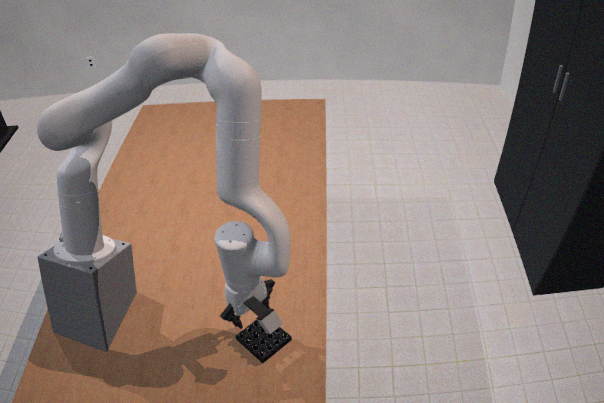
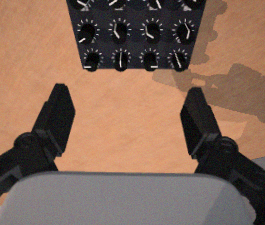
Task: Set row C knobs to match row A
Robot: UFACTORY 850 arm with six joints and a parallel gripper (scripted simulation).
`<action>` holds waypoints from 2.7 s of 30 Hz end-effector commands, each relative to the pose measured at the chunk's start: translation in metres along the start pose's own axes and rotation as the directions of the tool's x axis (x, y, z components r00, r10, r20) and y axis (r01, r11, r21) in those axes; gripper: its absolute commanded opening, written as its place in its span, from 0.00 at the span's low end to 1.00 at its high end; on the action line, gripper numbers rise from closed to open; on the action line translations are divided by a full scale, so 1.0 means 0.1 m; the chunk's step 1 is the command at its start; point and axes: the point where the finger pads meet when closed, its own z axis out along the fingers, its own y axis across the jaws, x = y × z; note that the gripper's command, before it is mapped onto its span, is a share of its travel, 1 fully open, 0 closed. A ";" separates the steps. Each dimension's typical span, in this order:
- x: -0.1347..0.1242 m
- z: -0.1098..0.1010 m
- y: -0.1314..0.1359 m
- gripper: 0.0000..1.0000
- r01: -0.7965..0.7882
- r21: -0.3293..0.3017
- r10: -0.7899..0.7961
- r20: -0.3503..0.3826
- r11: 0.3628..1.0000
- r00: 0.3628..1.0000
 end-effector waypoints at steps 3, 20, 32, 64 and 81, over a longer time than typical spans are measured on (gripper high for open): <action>0.01 -0.01 -0.01 1.00 0.007 0.001 -0.007 -0.002 1.000 1.000; 0.04 -0.03 -0.04 1.00 0.348 0.001 -0.348 -0.002 0.938 0.938; 0.07 -0.05 -0.08 1.00 0.654 0.001 -0.654 -0.003 0.757 0.757; 0.14 -0.09 -0.17 1.00 0.999 -0.001 -0.999 -0.003 0.040 0.040; 0.17 -0.12 -0.22 1.00 0.923 -0.003 -0.923 -0.002 -0.385 -0.385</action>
